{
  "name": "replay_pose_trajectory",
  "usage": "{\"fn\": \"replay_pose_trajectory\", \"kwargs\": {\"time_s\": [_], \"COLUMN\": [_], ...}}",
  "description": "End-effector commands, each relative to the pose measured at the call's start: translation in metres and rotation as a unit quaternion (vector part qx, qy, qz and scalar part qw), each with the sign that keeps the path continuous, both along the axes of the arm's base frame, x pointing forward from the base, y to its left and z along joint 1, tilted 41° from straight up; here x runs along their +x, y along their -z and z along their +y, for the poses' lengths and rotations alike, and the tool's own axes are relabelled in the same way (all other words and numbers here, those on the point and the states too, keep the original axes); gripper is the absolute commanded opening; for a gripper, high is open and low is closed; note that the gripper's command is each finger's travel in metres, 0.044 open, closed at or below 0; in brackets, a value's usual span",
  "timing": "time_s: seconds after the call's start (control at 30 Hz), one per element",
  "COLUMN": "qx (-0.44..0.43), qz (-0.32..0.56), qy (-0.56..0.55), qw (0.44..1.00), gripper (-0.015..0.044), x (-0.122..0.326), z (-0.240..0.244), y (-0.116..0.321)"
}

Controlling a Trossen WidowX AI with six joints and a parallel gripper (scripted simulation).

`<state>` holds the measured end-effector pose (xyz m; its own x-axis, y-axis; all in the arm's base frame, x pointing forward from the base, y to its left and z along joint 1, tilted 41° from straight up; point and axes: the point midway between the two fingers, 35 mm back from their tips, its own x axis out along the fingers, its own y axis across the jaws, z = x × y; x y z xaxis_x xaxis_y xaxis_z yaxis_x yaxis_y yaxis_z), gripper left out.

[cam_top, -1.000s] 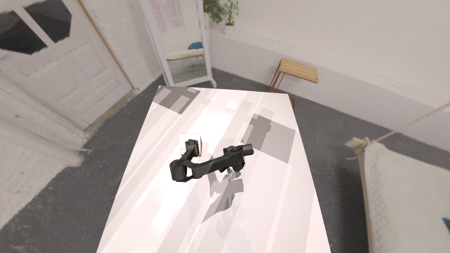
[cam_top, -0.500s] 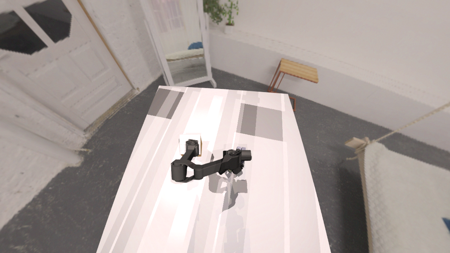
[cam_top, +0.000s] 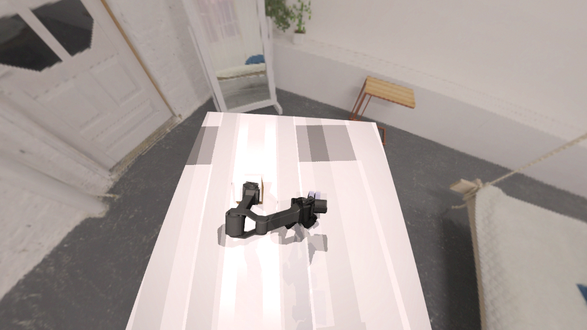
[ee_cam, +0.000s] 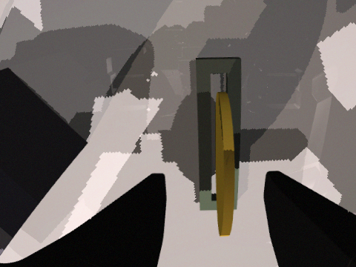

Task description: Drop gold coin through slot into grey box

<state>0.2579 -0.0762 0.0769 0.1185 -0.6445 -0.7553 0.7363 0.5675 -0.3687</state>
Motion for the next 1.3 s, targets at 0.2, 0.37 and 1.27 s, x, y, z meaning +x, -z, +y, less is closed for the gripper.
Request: {"fn": "replay_pose_trajectory", "kwargs": {"time_s": [0.2, 0.37, 1.27], "qx": [-0.001, -0.001, -0.002], "qz": [0.007, 0.007, 0.007], "qy": [-0.001, -0.001, -0.001], "qw": [1.000, 1.000, 1.000], "gripper": [0.0161, 0.0161, 0.0000], "x": [-0.001, -0.001, 0.000], "z": [-0.011, -0.016, -0.024], "y": [0.015, 0.020, 0.029]}}
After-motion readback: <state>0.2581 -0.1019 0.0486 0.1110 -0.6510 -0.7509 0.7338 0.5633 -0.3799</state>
